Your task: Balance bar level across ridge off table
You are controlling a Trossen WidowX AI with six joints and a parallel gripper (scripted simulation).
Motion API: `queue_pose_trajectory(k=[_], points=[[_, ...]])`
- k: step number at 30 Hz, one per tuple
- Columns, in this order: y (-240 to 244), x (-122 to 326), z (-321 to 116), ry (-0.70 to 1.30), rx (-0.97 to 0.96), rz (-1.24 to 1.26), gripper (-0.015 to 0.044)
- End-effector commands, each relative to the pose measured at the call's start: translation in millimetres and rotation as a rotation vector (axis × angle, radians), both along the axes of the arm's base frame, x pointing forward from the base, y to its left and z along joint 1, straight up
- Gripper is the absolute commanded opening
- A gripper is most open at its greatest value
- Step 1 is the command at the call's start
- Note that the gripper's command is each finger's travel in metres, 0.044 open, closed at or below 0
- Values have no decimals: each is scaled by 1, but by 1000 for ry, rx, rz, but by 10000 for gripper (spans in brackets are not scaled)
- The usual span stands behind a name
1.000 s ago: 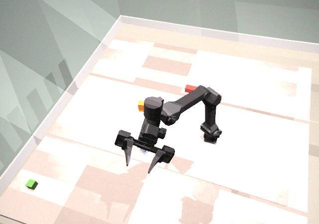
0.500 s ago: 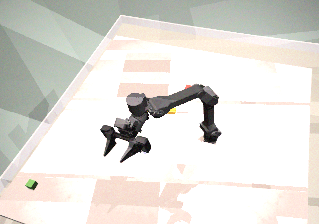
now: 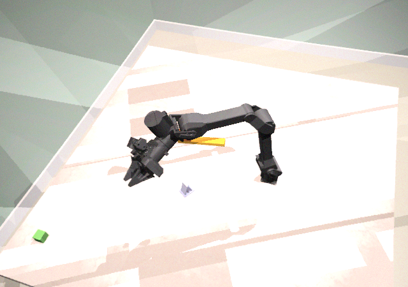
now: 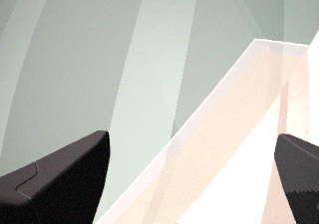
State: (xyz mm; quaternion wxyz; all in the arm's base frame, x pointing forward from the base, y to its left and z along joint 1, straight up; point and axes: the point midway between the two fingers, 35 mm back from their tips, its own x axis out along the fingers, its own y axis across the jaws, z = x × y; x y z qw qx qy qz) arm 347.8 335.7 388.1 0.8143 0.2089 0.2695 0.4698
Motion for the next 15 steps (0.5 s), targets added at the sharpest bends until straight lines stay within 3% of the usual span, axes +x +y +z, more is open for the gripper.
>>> queue_pose_trajectory(k=[1,15], points=[[-20,18,-16,130,-1,-97,315],[-102,64,-73,635,79,-512,315]])
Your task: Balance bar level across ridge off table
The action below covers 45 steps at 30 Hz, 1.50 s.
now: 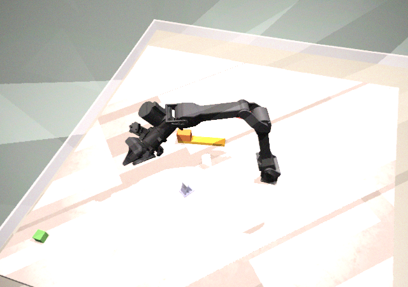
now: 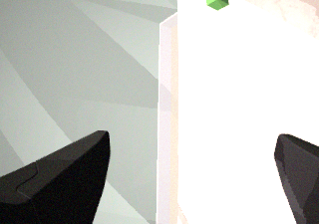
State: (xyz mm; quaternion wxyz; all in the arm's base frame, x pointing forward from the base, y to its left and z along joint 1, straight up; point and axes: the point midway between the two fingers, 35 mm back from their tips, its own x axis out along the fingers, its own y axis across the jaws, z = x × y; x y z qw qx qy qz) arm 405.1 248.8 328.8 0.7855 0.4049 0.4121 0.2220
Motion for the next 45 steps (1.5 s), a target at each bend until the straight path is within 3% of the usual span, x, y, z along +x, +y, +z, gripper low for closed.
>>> queue_pose_trajectory(k=[1,22,45], points=[[-21,9,-17,122,18,-114,315],[-156,21,-92,735,218,-877,315],[-289,-33,-149,1176,510,-1830,315]])
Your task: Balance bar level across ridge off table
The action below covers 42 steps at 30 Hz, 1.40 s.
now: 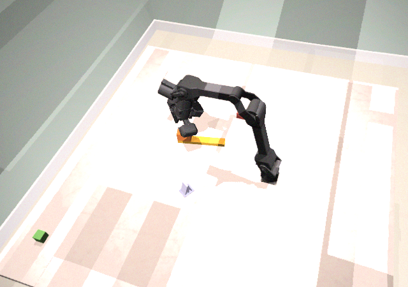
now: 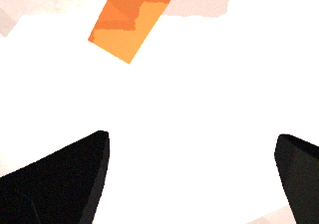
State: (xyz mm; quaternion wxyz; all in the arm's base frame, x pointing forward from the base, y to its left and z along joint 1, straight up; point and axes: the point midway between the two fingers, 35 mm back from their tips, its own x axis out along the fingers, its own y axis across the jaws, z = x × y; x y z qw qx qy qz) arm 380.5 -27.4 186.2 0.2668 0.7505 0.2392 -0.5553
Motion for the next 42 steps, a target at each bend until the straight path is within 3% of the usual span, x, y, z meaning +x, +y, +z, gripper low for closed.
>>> queue_pose_trajectory(k=[1,11,19,31,42], points=[[-18,-12,-8,74,7,-145,315],[-60,-50,-21,244,14,-541,315],[-61,-49,-32,247,14,-548,315],[-62,-48,-108,247,14,-548,315],[-62,-48,-118,247,14,-548,315]])
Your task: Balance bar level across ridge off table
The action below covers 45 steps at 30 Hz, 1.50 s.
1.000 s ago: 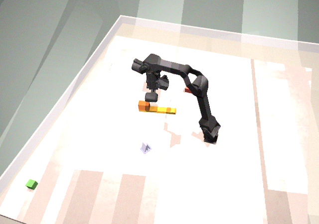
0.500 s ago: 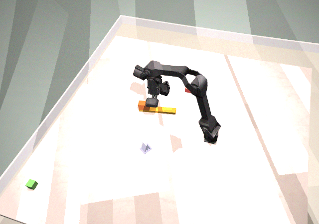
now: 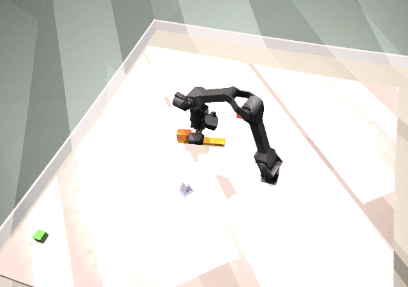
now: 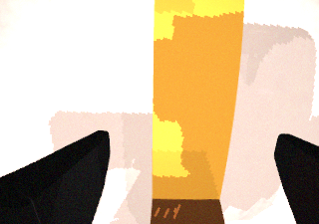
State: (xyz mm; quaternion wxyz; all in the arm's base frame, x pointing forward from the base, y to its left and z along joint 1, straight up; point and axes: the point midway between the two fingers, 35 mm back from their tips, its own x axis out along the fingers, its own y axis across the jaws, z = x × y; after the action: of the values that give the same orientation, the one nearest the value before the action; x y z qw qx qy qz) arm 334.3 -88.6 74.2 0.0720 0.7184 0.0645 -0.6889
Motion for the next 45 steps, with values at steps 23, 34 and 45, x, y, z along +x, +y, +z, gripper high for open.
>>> queue_pose_trajectory(k=[23,34,45], points=[[-1,-1,-23,8,-2,-5,315],[0,-1,-23,8,2,0,131],[0,1,-4,8,1,-1,0]])
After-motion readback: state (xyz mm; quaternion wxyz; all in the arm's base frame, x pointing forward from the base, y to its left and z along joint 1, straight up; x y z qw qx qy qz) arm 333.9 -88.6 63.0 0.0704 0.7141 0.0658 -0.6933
